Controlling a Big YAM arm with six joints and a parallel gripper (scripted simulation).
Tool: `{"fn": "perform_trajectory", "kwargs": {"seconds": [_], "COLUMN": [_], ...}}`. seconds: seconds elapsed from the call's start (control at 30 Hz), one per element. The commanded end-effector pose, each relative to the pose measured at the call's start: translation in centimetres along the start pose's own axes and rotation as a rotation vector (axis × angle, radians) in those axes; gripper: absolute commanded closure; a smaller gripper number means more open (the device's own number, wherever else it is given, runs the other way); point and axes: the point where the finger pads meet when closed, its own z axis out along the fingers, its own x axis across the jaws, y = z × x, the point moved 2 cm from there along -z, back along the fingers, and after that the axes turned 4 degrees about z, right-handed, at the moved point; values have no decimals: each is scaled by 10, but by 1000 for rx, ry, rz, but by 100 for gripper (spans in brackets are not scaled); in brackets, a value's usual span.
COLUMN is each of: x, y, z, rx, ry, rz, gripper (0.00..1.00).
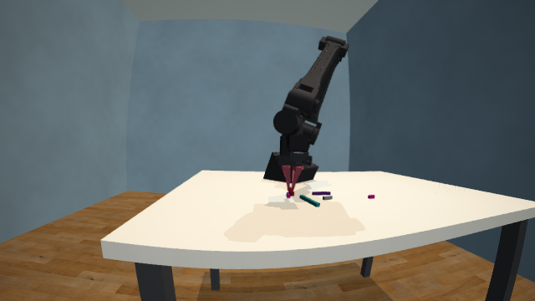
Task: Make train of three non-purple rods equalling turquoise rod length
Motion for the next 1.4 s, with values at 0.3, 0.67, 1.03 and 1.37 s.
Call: {"fn": "perform_trajectory", "kwargs": {"seconds": [0.3,0.67,1.03,1.37], "x": [1,1,1,1], "y": [2,3,3,3], "z": [17,15,15,15], "rx": [-12,-17,-17,-17], "ry": [-5,-6,-6,-6], "rz": [10,5,5,5], "gripper": [96,96,96,96]}}
